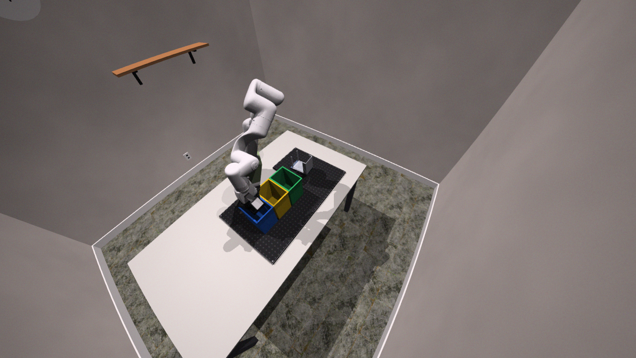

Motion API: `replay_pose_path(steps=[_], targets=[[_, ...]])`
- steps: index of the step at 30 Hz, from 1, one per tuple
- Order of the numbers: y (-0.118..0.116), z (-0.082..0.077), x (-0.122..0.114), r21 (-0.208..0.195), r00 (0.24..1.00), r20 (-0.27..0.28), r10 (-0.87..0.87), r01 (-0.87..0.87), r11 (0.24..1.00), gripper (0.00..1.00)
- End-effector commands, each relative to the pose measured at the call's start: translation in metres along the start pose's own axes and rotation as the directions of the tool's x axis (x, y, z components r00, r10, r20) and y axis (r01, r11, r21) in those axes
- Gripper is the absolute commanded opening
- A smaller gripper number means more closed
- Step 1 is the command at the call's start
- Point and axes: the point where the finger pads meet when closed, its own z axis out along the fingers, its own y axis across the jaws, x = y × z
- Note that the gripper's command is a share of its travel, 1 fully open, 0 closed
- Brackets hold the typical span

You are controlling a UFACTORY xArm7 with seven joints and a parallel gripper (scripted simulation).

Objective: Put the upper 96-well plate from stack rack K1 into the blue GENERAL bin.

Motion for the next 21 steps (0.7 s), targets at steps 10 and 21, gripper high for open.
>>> replay_pose_path(steps=[10,21], targets=[[0.0012,0.0109,0.0008,-0.003,1.0,-0.003,0.0,0.0,1.0,0.0],[0.0012,0.0109,0.0009,-0.003,1.0,-0.003,0.0,0.0,1.0,0.0]])
